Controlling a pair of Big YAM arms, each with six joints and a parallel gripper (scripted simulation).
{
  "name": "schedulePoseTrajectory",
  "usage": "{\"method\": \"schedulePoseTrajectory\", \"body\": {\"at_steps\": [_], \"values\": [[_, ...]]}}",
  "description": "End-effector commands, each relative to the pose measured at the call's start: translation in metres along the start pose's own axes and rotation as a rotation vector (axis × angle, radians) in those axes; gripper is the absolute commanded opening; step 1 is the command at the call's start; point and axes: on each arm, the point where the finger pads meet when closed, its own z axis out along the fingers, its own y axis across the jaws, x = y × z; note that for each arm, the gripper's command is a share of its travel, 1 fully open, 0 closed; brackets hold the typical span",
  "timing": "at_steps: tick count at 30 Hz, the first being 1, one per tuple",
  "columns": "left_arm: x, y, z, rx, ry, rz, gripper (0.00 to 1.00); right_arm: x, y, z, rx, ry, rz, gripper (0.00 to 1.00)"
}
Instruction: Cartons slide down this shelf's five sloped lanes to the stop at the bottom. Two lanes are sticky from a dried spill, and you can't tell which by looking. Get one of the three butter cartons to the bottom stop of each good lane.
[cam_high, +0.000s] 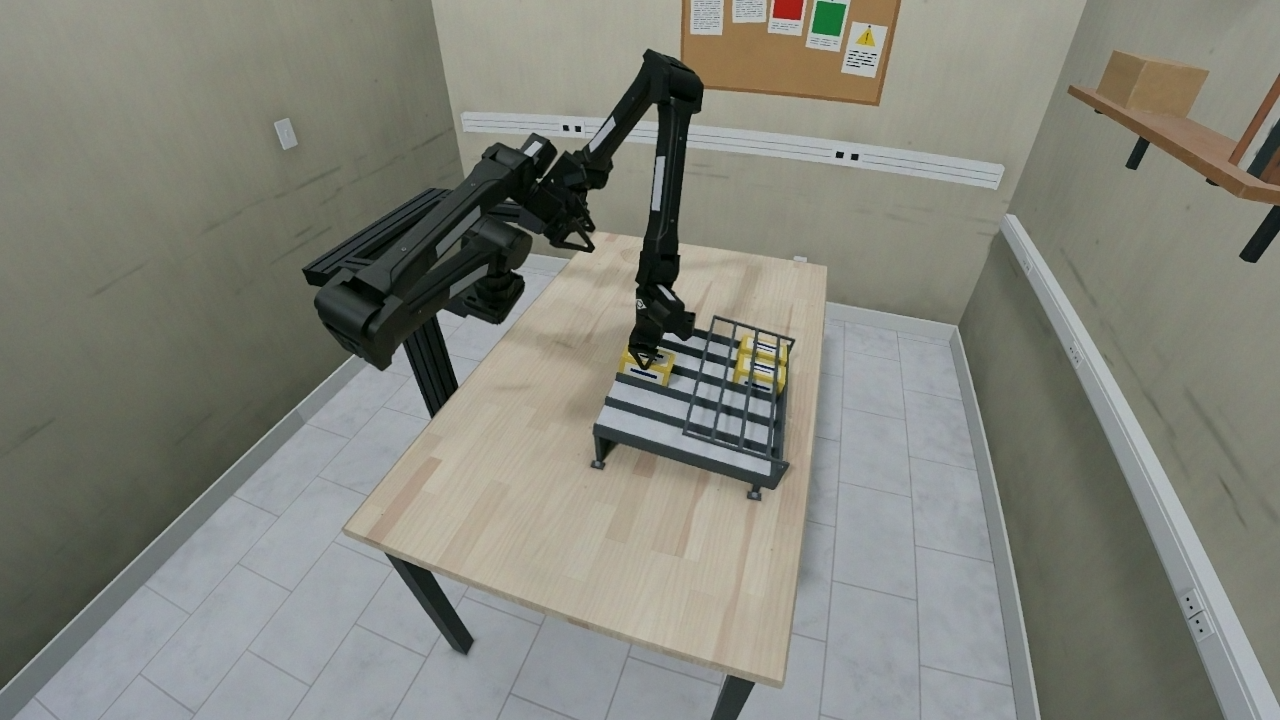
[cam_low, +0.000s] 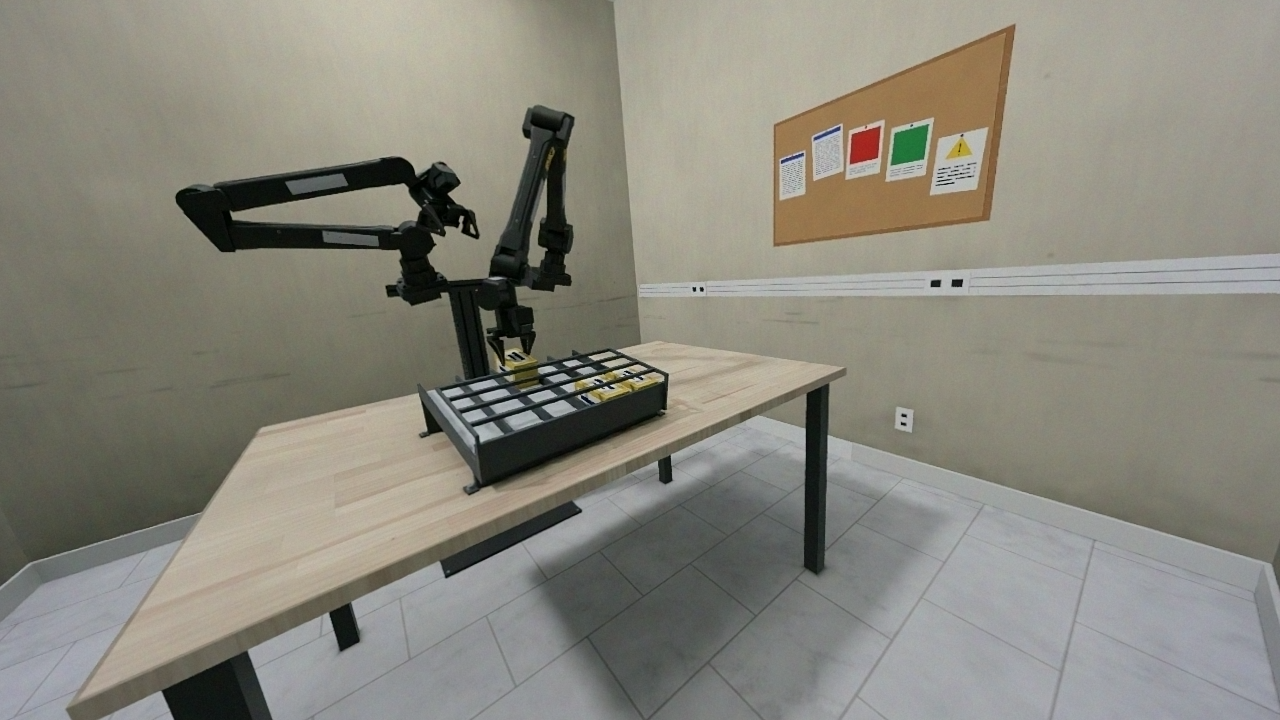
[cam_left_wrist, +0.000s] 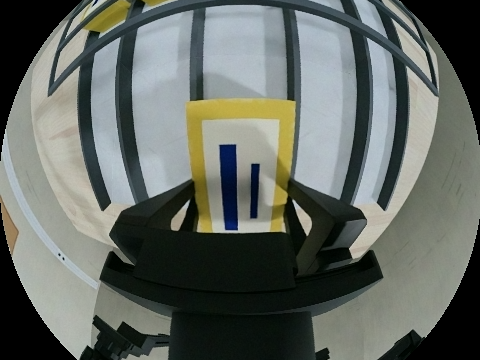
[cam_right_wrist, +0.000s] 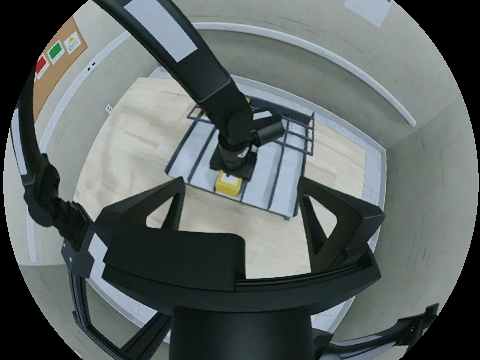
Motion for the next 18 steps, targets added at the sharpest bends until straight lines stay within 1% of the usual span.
{"method": "schedulePoseTrajectory", "body": {"at_steps": [1,4,6,7,8,9,13,14,15,18], "values": [[-0.028,-0.013,0.008,0.016,-0.02,-0.008,0.59,-0.027,-0.005,-0.027,-0.029,-0.035,0.069,1.0],[-0.017,-0.006,0.018,0.014,-0.017,-0.007,0.59,-0.027,-0.005,-0.027,-0.029,-0.035,0.069,1.0],[-0.012,-0.008,0.004,0.022,-0.024,-0.006,0.59,-0.027,-0.005,-0.027,-0.029,-0.035,0.069,1.0],[-0.019,-0.009,0.003,0.023,-0.028,-0.008,0.59,-0.027,-0.005,-0.027,-0.029,-0.035,0.069,1.0],[-0.017,-0.012,0.002,0.025,-0.029,-0.006,0.71,-0.027,-0.005,-0.027,-0.029,-0.035,0.069,1.0],[-0.017,-0.012,0.002,0.025,-0.029,-0.006,0.78,-0.027,-0.005,-0.027,-0.029,-0.035,0.069,1.0],[-0.024,-0.014,-0.004,0.032,-0.036,-0.004,0.78,-0.027,-0.005,-0.027,-0.029,-0.035,0.069,1.0],[-0.017,-0.014,-0.006,0.026,-0.031,0.001,0.89,-0.027,-0.005,-0.027,-0.029,-0.035,0.069,1.0],[-0.01,-0.015,-0.009,0.019,-0.026,0.007,0.91,-0.027,-0.005,-0.027,-0.029,-0.035,0.069,1.0],[-0.003,-0.015,-0.016,0.013,-0.021,0.003,0.91,-0.027,-0.005,-0.027,-0.029,-0.035,0.069,1.0]]}}
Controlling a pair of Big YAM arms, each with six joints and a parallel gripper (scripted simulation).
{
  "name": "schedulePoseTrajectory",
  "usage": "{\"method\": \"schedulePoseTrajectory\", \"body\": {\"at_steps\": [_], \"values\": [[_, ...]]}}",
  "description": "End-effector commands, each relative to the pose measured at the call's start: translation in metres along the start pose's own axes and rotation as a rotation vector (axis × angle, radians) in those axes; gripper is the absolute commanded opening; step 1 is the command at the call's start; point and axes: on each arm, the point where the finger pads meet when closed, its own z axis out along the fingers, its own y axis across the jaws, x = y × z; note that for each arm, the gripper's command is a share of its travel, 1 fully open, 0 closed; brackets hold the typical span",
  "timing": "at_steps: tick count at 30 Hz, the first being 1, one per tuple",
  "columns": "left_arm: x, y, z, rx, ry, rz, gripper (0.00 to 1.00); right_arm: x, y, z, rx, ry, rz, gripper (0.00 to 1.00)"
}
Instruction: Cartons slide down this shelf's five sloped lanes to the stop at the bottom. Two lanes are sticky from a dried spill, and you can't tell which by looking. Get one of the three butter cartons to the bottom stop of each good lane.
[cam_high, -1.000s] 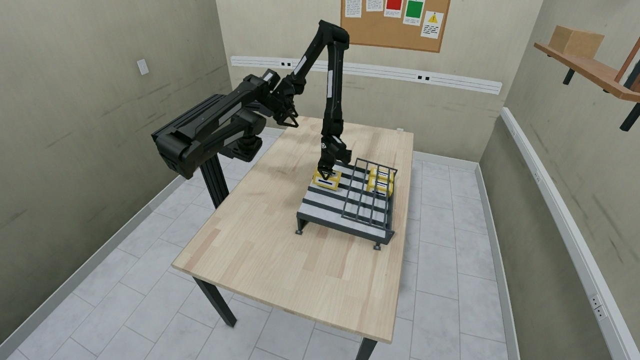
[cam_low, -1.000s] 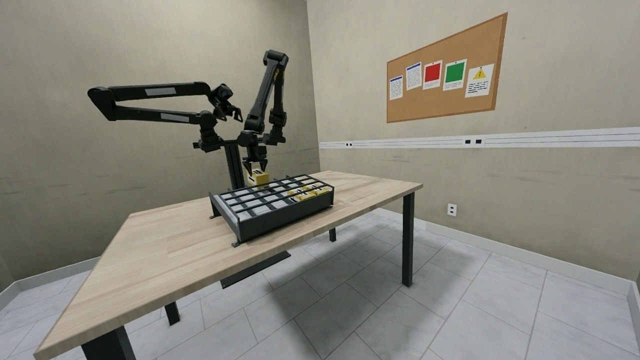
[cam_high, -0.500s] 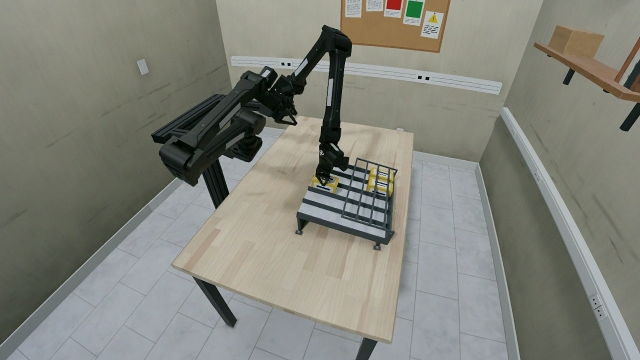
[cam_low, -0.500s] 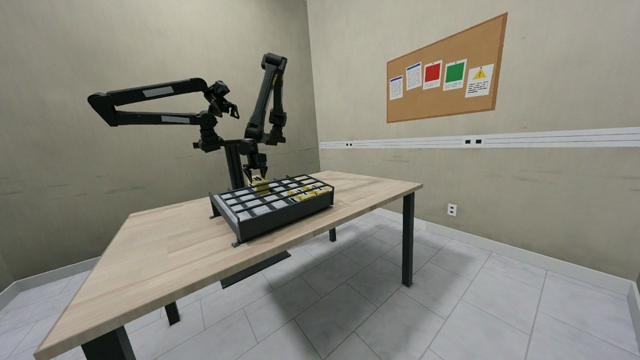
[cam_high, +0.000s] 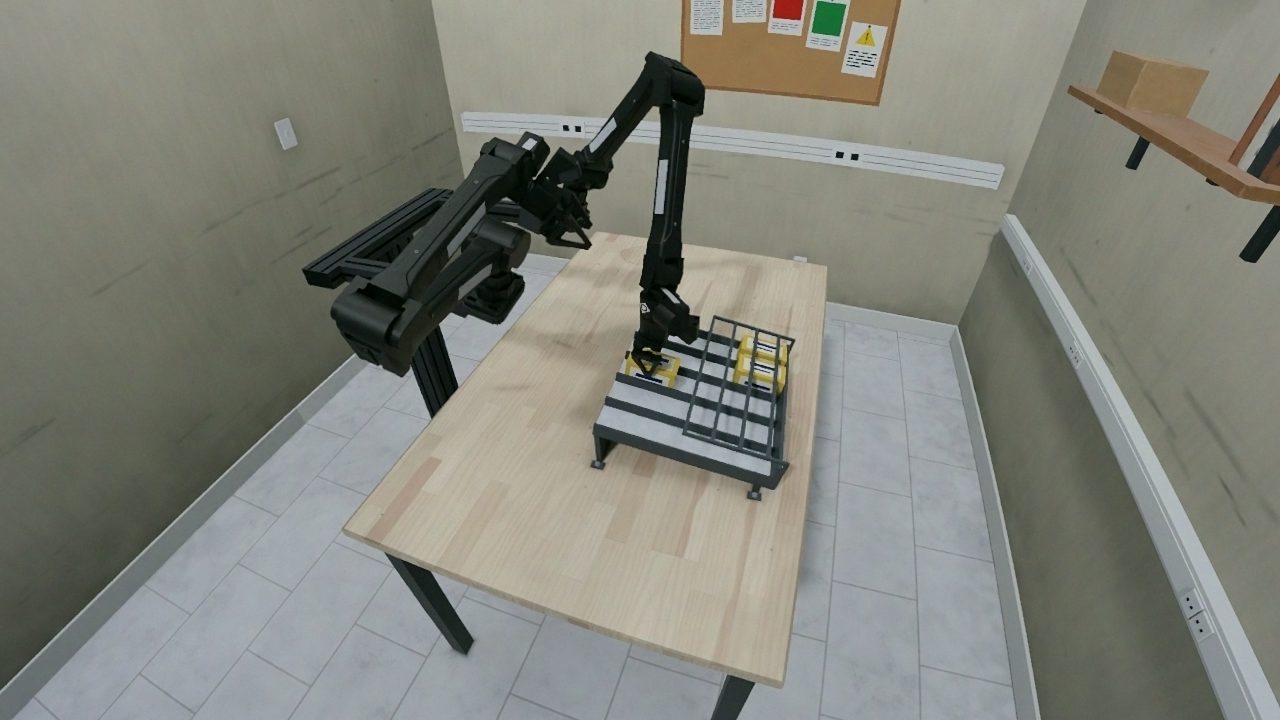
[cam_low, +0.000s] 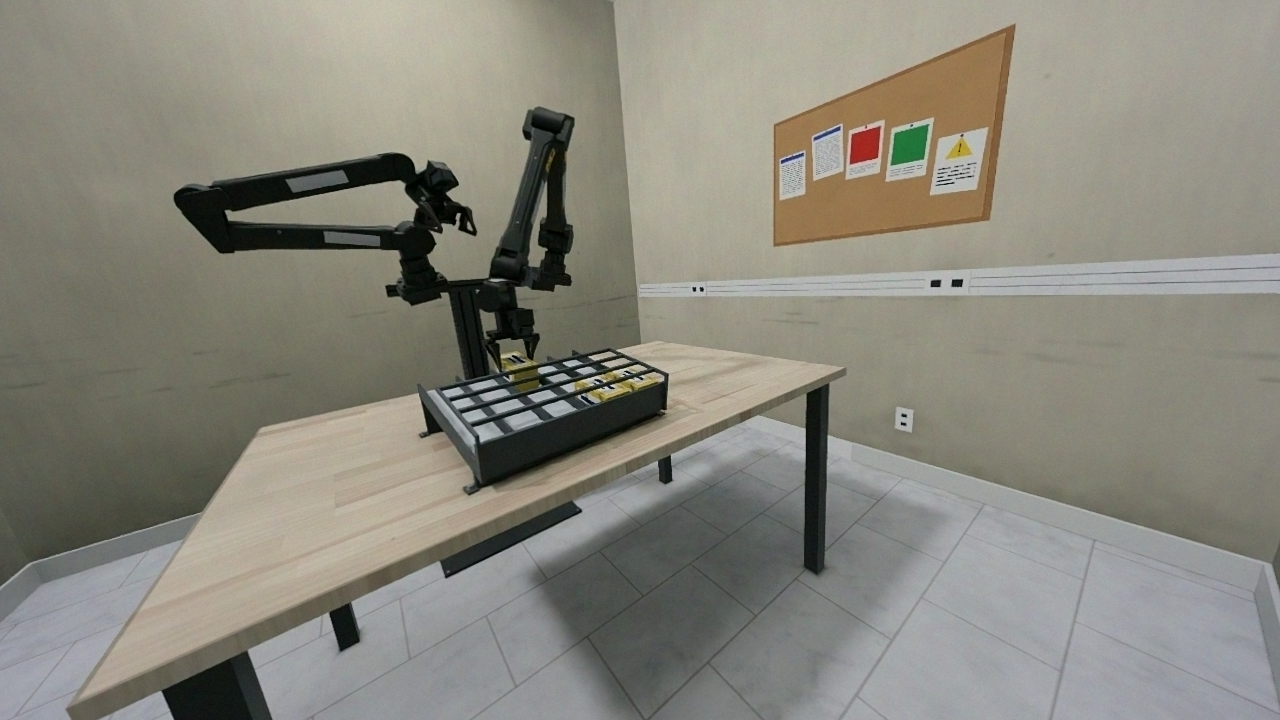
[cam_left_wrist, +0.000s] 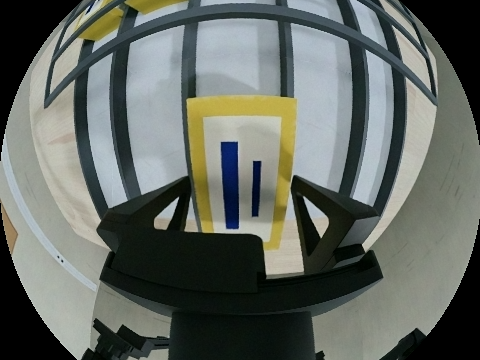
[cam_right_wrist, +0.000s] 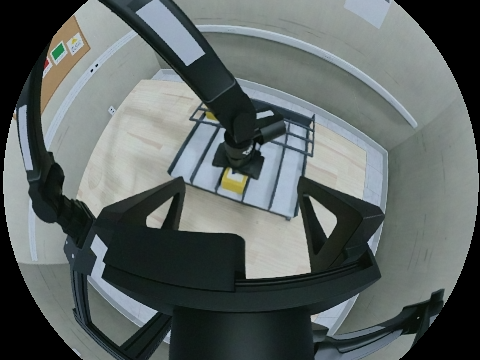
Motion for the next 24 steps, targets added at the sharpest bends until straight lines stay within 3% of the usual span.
{"method": "schedulePoseTrajectory", "body": {"at_steps": [1,4,5,17,24], "values": [[0.009,-0.009,-0.025,0.003,-0.008,0.009,0.91,-0.025,-0.002,-0.016,-0.014,-0.021,0.063,1.0],[0.01,-0.009,-0.036,0.003,-0.007,0.009,0.91,-0.025,-0.002,-0.016,-0.014,-0.021,0.063,1.0],[0.01,-0.008,-0.037,0.002,-0.006,0.009,1.0,-0.025,-0.002,-0.016,-0.014,-0.021,0.063,1.0],[0.01,-0.01,-0.081,0.014,-0.032,0.017,1.0,-0.025,-0.002,-0.016,-0.014,-0.021,0.063,1.0],[0.011,-0.016,-0.053,0.02,-0.185,0.073,1.0,-0.025,-0.002,-0.016,-0.014,-0.021,0.063,1.0]]}}
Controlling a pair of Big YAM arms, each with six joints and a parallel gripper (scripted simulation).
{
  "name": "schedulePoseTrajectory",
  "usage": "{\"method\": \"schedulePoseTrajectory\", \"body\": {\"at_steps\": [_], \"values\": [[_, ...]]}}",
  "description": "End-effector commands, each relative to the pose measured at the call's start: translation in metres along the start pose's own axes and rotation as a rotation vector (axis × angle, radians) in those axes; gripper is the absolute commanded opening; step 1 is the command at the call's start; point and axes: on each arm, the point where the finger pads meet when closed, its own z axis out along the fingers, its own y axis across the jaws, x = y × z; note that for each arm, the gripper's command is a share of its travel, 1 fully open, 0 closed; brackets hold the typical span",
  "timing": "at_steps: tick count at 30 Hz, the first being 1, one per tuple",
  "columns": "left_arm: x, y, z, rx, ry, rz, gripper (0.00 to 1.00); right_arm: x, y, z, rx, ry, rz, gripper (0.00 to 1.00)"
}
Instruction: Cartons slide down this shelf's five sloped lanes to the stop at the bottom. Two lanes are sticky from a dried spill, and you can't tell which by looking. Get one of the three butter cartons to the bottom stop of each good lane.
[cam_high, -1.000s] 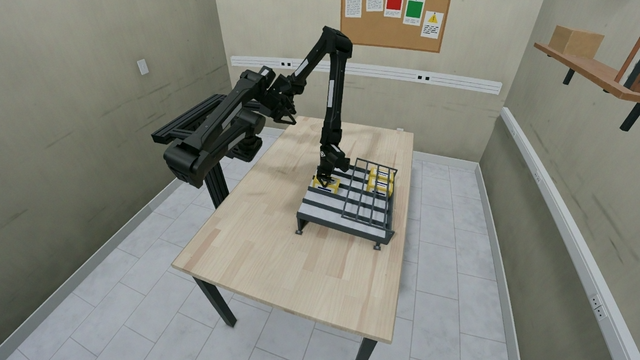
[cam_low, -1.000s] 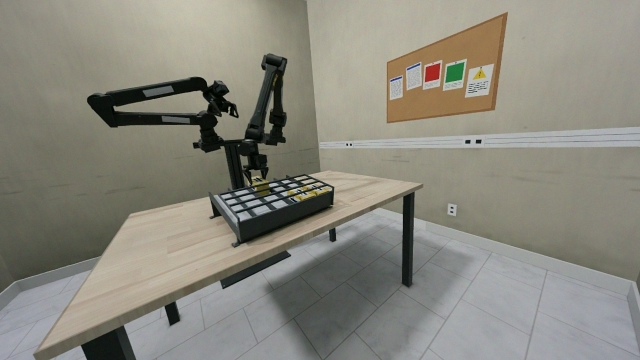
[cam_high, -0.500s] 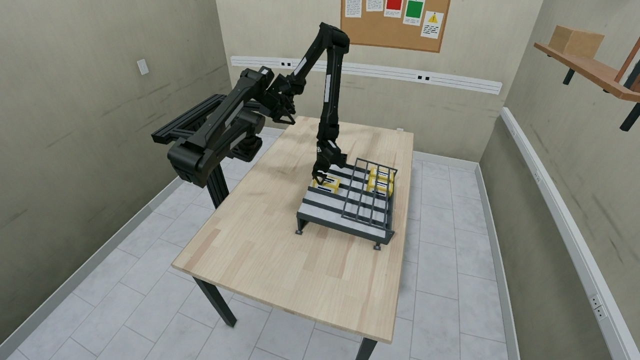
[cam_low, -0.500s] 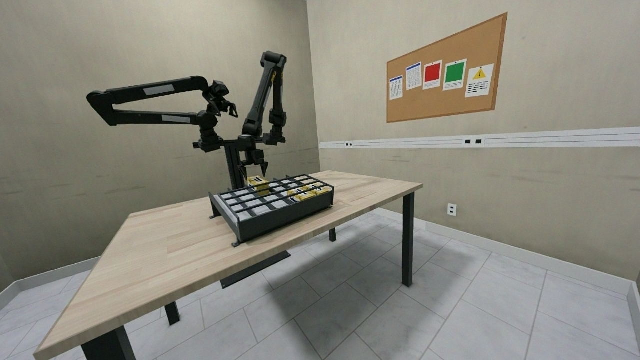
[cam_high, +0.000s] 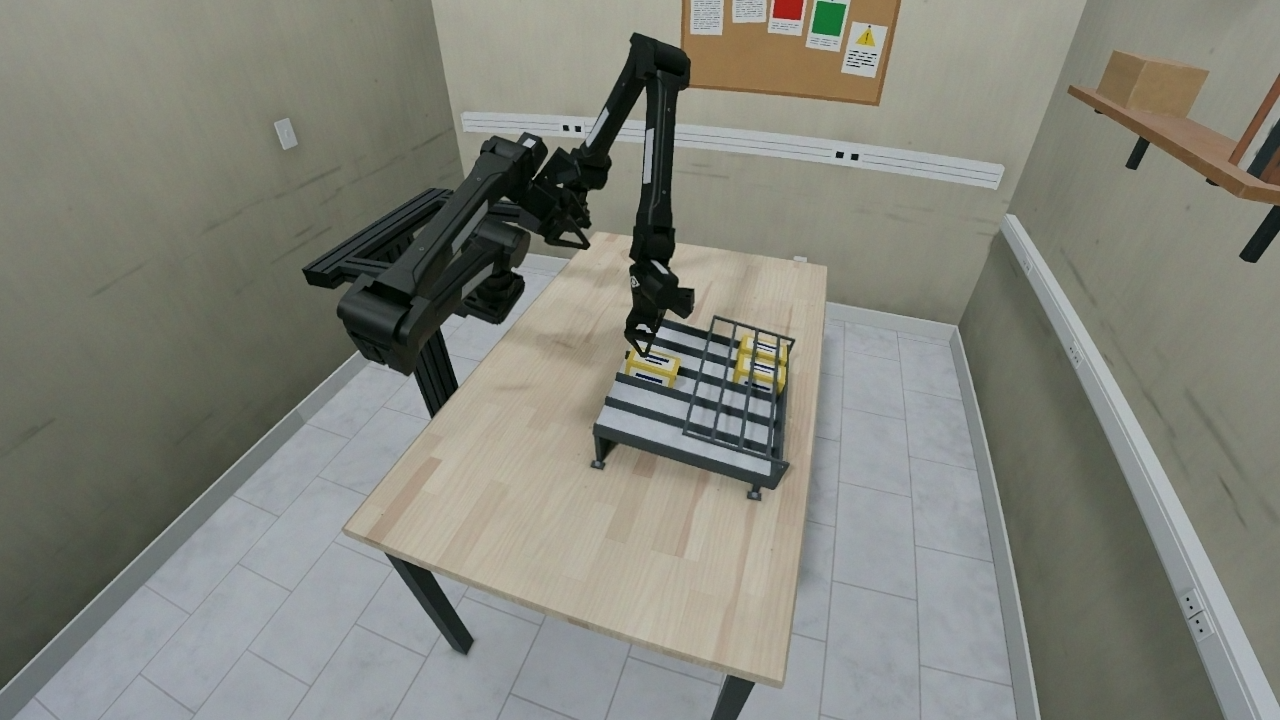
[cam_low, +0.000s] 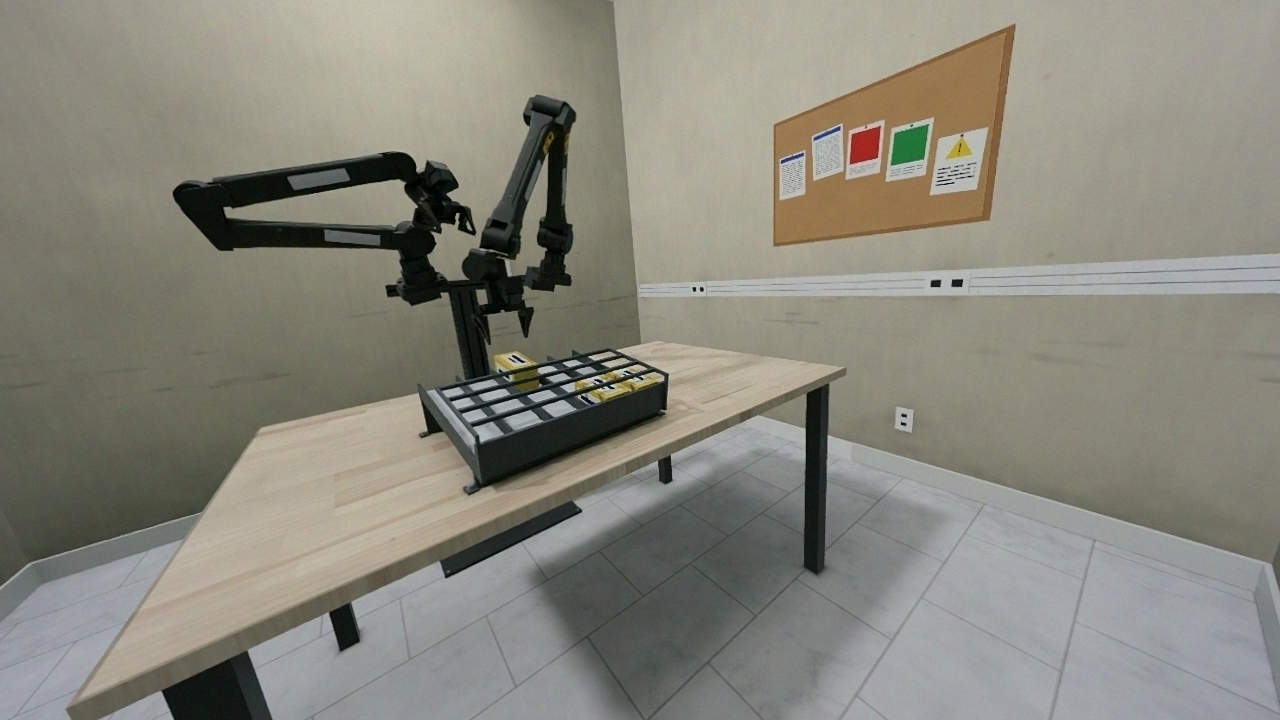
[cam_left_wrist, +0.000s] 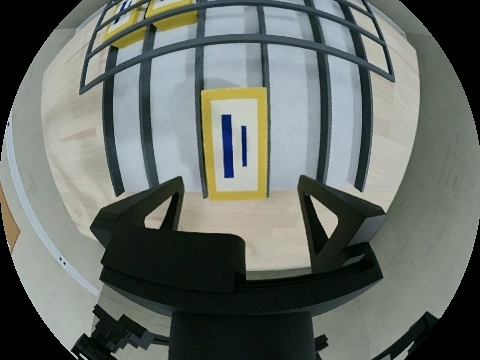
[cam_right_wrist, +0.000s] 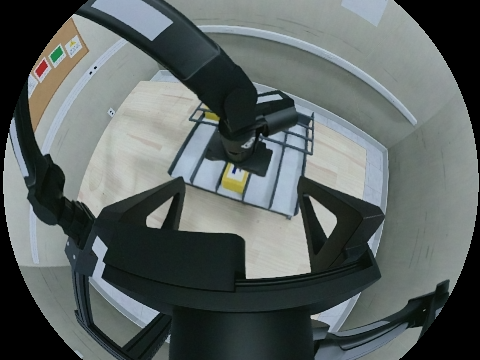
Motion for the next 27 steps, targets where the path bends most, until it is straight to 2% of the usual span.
{"method": "schedulePoseTrajectory", "body": {"at_steps": [1,3,11,17,27], "values": [[0.006,-0.01,0.017,0.02,-0.136,0.052,1.0,-0.026,-0.001,-0.014,-0.019,-0.02,0.048,1.0],[0.006,-0.01,0.017,0.02,-0.136,0.052,1.0,-0.026,-0.001,-0.014,-0.019,-0.02,0.048,1.0],[0.002,-0.006,0.025,0.018,-0.374,0.04,1.0,-0.026,-0.001,-0.014,-0.019,-0.02,0.048,1.0],[0.01,0.003,0.023,0.004,-0.506,0.019,1.0,-0.026,-0.001,-0.014,-0.019,-0.02,0.048,1.0],[0.01,0.014,0.023,-0.013,-0.545,-0.015,1.0,-0.026,-0.001,-0.014,-0.019,-0.02,0.048,1.0]]}}
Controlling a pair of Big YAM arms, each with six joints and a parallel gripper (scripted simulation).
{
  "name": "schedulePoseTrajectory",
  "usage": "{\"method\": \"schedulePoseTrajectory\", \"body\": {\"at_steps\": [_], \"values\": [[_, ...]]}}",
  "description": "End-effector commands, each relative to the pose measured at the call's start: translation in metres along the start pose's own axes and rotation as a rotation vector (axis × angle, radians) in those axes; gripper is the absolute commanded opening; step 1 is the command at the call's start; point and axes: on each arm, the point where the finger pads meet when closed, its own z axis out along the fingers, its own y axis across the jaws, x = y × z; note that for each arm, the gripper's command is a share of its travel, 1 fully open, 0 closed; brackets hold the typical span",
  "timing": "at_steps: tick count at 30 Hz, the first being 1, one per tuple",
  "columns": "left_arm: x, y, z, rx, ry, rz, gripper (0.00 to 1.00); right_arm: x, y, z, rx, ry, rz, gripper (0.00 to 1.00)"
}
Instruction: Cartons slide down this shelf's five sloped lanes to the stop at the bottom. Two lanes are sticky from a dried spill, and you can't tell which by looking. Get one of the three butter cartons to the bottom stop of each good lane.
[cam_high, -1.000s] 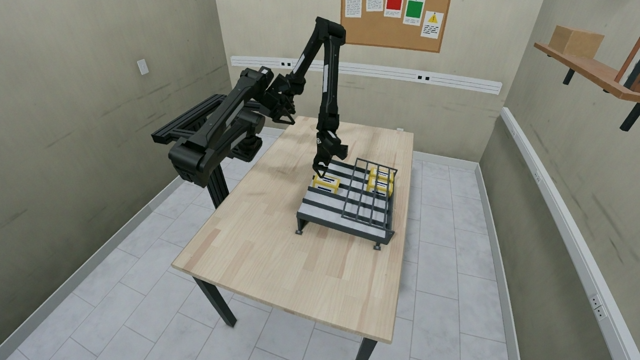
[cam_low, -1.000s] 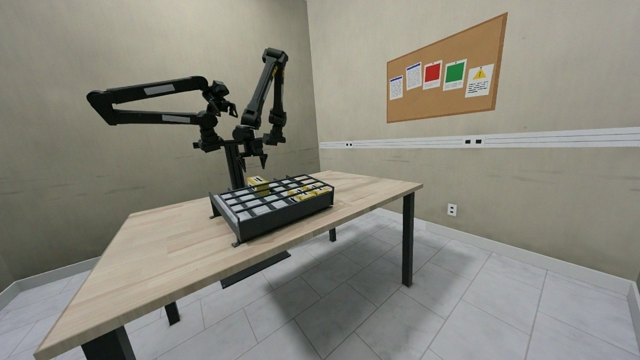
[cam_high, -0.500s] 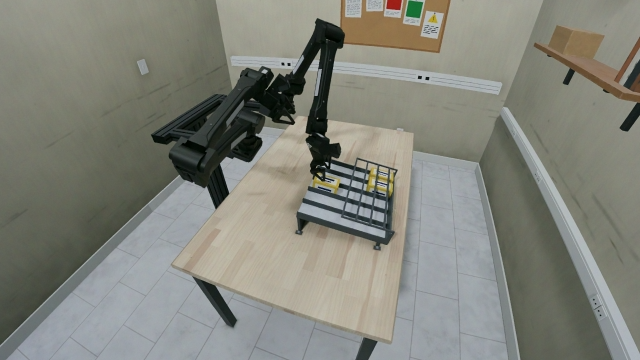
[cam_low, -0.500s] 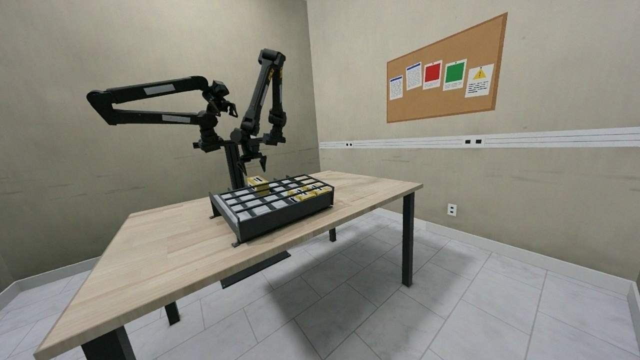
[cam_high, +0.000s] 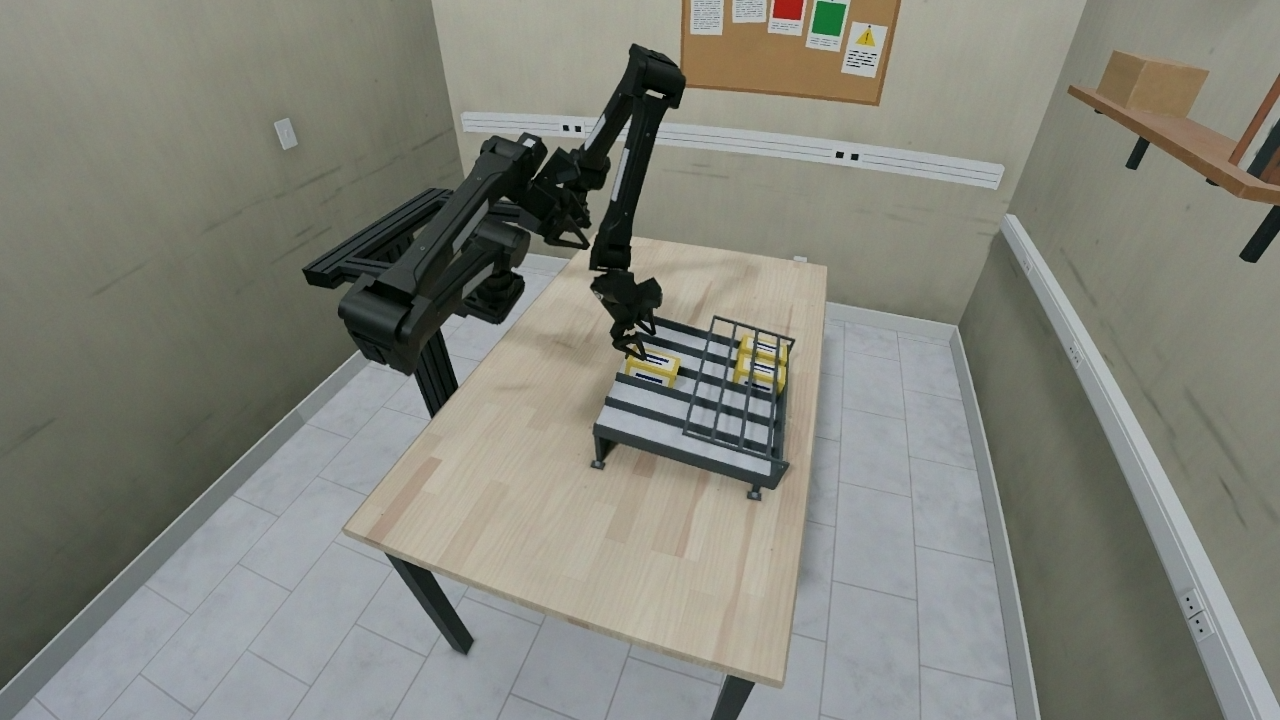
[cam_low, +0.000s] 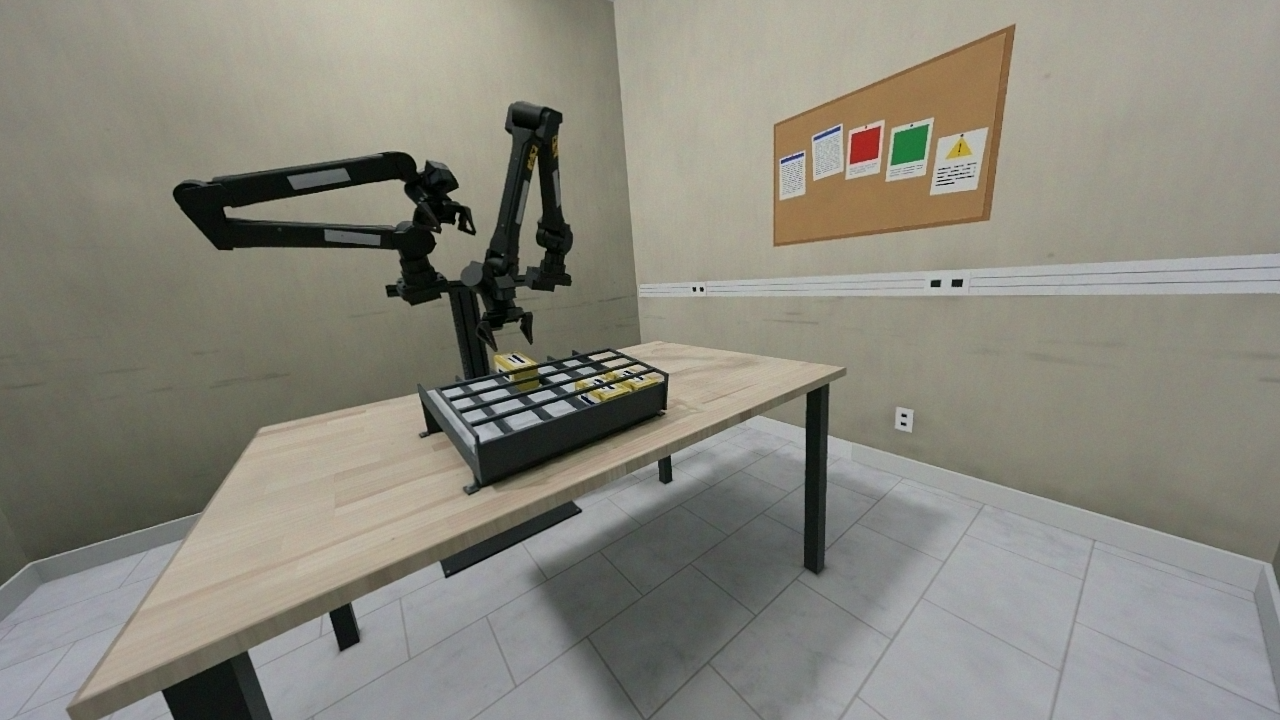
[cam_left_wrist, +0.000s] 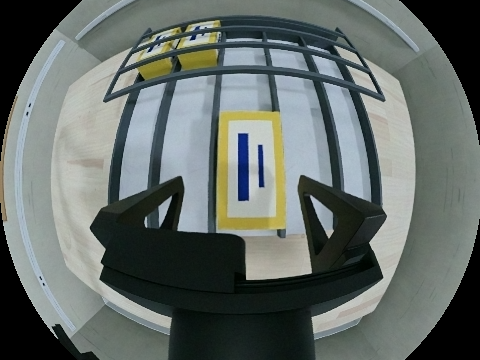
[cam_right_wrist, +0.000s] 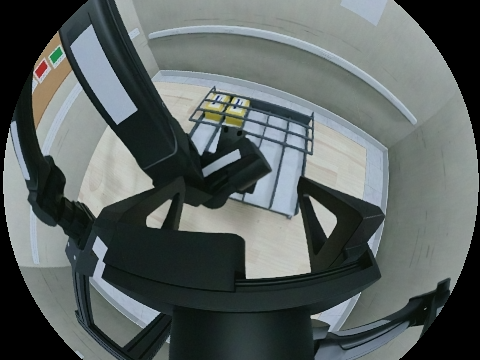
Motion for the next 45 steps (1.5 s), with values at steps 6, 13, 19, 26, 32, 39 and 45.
{"method": "schedulePoseTrajectory", "body": {"at_steps": [6,13,19,26,32,39,45], "values": [[-0.002,-0.007,0.004,0.016,-0.037,-0.011,1.0,-0.026,0.0,-0.014,-0.02,-0.02,0.045,1.0],[-0.002,-0.007,0.004,0.016,-0.037,-0.011,1.0,-0.026,0.0,-0.014,-0.02,-0.02,0.045,1.0],[-0.02,-0.011,0.006,0.016,-0.017,-0.053,0.91,-0.025,-0.001,-0.015,-0.035,-0.005,-0.008,1.0],[-0.04,-0.037,0.01,0.068,0.115,-0.071,0.91,-0.022,-0.003,-0.017,-0.058,0.022,0.02,1.0],[-0.037,-0.035,0.012,0.067,0.257,-0.068,0.91,-0.022,-0.002,-0.016,-0.052,0.023,0.013,1.0],[-0.009,-0.01,0.019,0.012,0.412,-0.028,0.91,-0.022,-0.002,-0.016,-0.052,0.023,0.013,1.0],[-0.003,-0.011,0.025,0.014,0.416,-0.022,0.91,-0.022,-0.002,-0.016,-0.052,0.023,0.013,1.0]]}}
